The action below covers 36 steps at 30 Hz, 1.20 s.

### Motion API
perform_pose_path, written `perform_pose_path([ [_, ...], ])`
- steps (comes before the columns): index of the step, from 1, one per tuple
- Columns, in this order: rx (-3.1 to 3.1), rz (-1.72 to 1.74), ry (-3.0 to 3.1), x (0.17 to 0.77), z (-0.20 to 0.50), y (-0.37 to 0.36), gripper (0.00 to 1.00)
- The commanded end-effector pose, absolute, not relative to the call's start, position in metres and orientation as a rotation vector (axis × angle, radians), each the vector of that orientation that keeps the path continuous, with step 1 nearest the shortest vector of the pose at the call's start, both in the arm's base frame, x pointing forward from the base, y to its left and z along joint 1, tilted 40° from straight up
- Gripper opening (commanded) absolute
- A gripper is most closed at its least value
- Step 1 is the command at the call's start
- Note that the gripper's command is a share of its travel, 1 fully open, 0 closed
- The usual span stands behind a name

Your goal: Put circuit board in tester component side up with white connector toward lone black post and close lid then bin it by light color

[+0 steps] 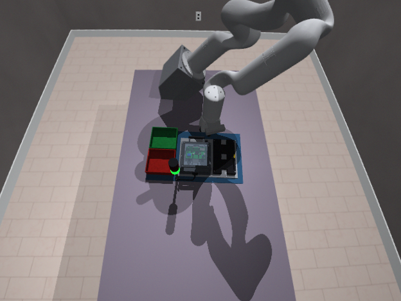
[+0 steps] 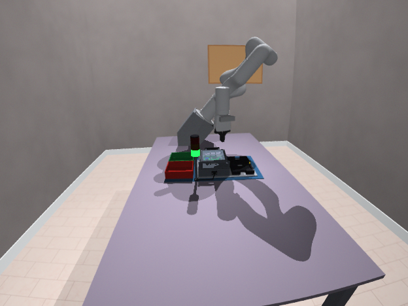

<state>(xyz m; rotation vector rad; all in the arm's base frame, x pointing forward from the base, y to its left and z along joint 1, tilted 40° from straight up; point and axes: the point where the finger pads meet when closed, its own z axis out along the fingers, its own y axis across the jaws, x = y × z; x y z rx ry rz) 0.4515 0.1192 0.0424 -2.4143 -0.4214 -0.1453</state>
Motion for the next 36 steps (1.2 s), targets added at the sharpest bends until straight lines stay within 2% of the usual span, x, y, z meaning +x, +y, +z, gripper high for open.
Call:
perform_pose_path([
  [1, -2.38, -0.224, -0.608, 0.4521, 0.0428, 0.1189, 0.0],
  [36, -1.856, -0.645, -1.767, 0.4521, 0.0428, 0.1189, 0.0],
])
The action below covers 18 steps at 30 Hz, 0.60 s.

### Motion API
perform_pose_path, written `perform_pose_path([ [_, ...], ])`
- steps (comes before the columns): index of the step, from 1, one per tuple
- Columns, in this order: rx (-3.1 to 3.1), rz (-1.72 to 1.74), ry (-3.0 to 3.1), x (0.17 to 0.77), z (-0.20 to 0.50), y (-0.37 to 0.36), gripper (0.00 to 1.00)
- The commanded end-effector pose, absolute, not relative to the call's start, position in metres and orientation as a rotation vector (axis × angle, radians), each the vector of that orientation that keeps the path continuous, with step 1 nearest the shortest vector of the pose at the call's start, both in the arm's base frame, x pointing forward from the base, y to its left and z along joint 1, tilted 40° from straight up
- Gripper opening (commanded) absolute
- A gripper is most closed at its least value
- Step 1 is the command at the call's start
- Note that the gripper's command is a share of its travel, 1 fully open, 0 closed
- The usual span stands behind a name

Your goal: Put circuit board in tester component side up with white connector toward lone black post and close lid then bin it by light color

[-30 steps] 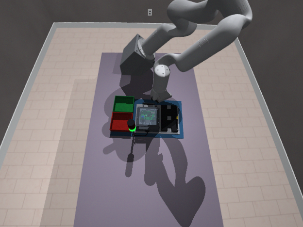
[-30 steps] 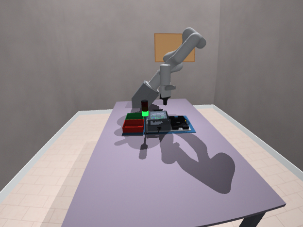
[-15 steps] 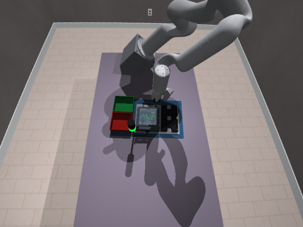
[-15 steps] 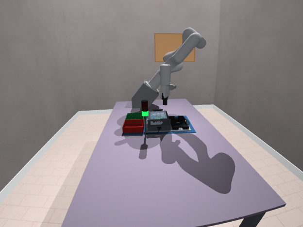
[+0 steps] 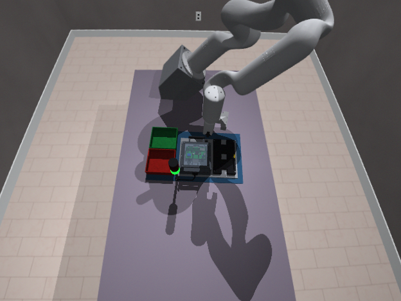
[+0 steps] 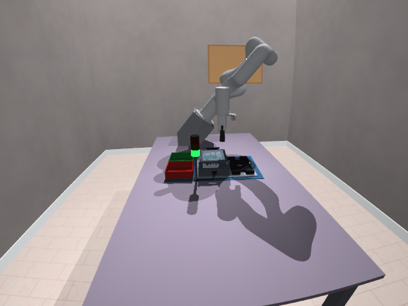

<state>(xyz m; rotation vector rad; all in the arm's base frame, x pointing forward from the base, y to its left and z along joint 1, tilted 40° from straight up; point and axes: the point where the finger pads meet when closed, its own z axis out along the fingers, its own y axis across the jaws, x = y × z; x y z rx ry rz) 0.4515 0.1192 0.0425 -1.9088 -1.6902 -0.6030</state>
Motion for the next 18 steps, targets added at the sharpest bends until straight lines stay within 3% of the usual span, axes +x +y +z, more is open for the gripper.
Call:
perform_pose_path([
  [1, -1.843, -0.651, -1.783, 0.4521, 0.0428, 0.1189, 0.0],
  [18, -1.791, -0.676, -1.851, 0.4521, 0.0428, 0.1189, 0.0],
])
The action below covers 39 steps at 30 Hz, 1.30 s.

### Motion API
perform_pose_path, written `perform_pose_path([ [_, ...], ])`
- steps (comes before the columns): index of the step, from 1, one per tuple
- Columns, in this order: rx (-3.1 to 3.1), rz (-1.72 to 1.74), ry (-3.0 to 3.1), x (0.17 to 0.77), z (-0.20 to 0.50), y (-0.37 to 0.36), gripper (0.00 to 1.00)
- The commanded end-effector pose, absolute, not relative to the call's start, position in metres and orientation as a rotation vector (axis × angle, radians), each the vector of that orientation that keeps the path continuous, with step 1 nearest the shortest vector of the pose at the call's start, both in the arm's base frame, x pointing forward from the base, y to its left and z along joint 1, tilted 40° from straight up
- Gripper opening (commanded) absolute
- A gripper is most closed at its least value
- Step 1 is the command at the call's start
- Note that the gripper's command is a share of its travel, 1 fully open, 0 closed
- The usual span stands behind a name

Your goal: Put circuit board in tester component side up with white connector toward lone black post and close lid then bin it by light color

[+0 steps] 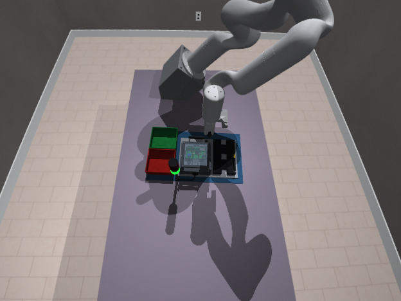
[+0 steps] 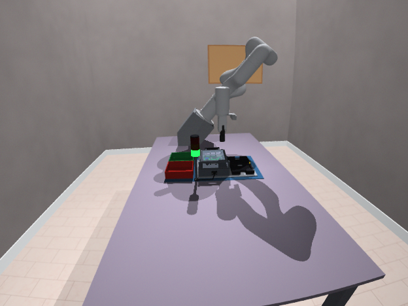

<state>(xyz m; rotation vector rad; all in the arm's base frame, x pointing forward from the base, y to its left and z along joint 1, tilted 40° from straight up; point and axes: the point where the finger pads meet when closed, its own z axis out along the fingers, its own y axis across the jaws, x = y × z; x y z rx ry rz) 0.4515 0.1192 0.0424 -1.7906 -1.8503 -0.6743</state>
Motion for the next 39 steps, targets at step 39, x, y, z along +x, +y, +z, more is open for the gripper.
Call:
perform_pose_path([
  [39, -1.791, -0.676, -1.851, 0.4521, 0.0423, 0.1183, 0.28],
])
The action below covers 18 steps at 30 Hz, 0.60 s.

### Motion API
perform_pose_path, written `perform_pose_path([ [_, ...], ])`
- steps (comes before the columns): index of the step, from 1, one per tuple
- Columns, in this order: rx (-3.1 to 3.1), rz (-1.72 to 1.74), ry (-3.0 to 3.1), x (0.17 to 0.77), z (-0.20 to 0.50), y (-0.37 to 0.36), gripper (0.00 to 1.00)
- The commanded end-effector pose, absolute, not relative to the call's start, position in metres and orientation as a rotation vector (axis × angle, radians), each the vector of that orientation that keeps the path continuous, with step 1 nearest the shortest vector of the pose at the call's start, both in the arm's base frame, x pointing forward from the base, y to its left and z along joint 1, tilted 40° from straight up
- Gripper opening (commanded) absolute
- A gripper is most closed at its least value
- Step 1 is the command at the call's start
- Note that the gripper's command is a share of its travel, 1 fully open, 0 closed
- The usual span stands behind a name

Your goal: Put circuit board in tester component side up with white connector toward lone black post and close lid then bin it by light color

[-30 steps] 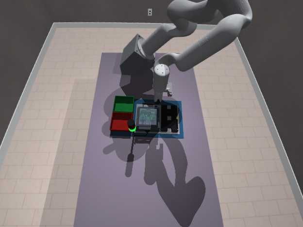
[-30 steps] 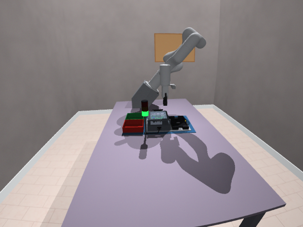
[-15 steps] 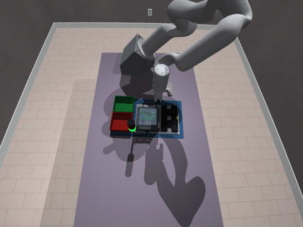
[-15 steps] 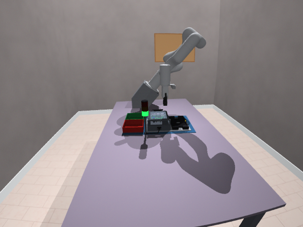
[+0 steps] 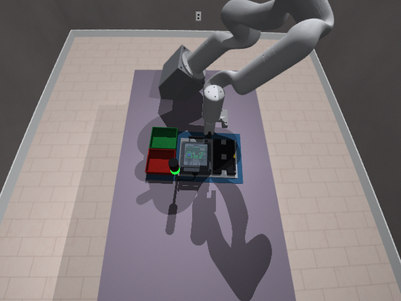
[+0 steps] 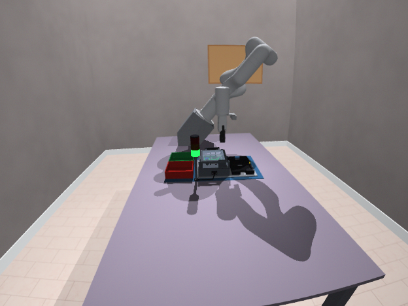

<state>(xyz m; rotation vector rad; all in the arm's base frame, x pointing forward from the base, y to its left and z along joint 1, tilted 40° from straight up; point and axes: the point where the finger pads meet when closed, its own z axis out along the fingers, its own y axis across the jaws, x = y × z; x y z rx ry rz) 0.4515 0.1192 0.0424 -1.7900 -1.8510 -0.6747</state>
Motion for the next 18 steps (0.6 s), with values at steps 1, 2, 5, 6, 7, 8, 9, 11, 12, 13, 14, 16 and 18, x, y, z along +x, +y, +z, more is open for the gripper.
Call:
perform_pose_path([
  [1, -1.791, -0.676, -1.851, 0.452, 0.042, 0.118, 0.28],
  [2, -1.791, -0.676, -1.851, 0.452, 0.041, 0.117, 0.28],
  [5, -1.791, -0.676, -1.851, 0.452, 0.04, 0.115, 0.28],
  [6, -1.791, -0.676, -1.851, 0.452, 0.038, 0.113, 0.28],
  [7, -1.791, -0.676, -1.851, 0.452, 0.036, 0.111, 0.28],
  [8, -1.791, -0.676, -1.851, 0.451, 0.034, 0.109, 0.28],
  [9, -1.791, -0.676, -1.851, 0.451, 0.032, 0.106, 0.28],
  [11, -1.791, -0.676, -1.851, 0.451, 0.026, 0.099, 0.28],
  [12, -1.791, -0.676, -1.851, 0.451, 0.023, 0.096, 0.28],
  [13, -1.791, -0.676, -1.851, 0.45, 0.021, 0.092, 0.28],
  [14, -1.791, -0.676, -1.851, 0.45, 0.018, 0.089, 0.28],
  [16, -1.791, -0.676, -1.851, 0.45, 0.012, 0.083, 0.28],
  [18, -1.791, -0.676, -1.851, 0.45, 0.008, 0.077, 0.28],
])
